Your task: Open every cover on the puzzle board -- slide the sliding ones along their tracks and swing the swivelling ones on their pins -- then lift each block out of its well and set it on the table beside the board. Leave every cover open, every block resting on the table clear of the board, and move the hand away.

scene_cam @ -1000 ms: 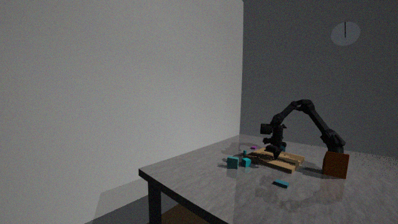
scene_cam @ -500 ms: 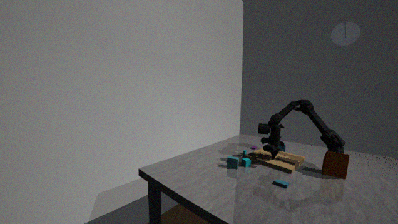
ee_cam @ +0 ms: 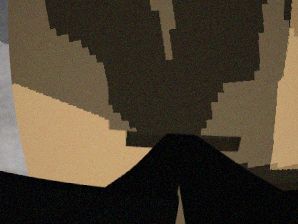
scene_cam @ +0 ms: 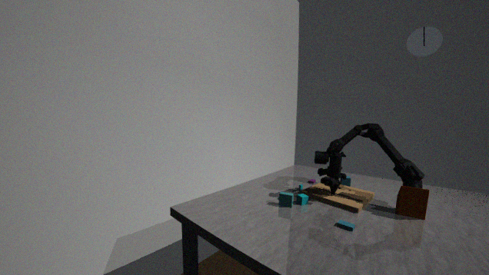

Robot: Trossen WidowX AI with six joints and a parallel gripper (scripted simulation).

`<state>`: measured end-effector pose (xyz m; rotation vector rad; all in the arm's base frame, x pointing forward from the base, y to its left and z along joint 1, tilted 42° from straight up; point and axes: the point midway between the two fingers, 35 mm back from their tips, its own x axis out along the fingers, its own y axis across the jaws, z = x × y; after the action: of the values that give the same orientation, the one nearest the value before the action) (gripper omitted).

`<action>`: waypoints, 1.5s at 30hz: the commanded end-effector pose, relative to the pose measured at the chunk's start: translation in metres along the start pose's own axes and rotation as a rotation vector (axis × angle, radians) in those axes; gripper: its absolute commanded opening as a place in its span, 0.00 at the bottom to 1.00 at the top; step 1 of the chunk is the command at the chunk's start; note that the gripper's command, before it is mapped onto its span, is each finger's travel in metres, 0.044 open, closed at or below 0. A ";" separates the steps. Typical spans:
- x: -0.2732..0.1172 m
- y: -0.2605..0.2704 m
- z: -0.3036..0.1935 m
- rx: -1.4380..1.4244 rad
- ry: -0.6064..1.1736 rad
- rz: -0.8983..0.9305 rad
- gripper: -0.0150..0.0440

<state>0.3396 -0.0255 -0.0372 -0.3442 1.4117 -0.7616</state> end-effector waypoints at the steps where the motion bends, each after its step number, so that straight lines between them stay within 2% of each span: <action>1: -0.001 0.000 0.006 0.000 -0.005 -0.001 0.25; 45: 0.001 -0.002 0.049 0.001 -0.007 -0.002 0.25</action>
<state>0.3828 -0.0365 -0.0301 -0.3432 1.4088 -0.7611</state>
